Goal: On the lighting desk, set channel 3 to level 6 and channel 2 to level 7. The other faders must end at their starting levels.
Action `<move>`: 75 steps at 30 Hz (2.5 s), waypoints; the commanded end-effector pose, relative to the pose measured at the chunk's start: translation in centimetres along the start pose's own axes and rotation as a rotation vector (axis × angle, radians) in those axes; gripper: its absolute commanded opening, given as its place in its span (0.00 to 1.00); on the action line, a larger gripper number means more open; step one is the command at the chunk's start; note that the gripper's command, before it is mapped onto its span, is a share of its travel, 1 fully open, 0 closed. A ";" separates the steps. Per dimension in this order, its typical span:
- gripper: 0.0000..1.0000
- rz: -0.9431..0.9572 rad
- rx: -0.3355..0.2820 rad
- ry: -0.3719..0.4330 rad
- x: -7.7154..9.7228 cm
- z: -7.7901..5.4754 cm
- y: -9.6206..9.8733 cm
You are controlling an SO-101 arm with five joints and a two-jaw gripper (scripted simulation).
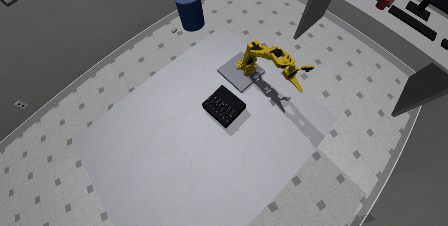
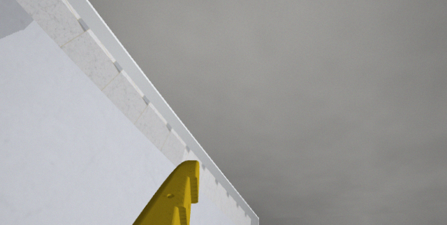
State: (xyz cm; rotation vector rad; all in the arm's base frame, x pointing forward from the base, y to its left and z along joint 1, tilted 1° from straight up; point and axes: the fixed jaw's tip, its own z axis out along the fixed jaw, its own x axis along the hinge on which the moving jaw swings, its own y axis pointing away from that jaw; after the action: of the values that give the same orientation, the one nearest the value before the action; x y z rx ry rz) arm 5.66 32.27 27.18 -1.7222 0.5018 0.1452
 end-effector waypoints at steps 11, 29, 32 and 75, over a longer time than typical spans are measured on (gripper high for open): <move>1.00 0.001 0.004 -0.002 0.0 -0.1 -0.1; 1.00 0.001 0.004 -0.002 0.0 -0.1 -0.1; 1.00 0.001 0.004 -0.002 0.0 -0.1 -0.1; 0.00 -0.251 -0.155 0.221 7.1 -1.1 1.2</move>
State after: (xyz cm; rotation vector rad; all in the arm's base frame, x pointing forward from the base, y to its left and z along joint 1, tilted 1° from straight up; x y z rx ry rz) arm 9.84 30.54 24.65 -1.8869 0.4560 -0.1040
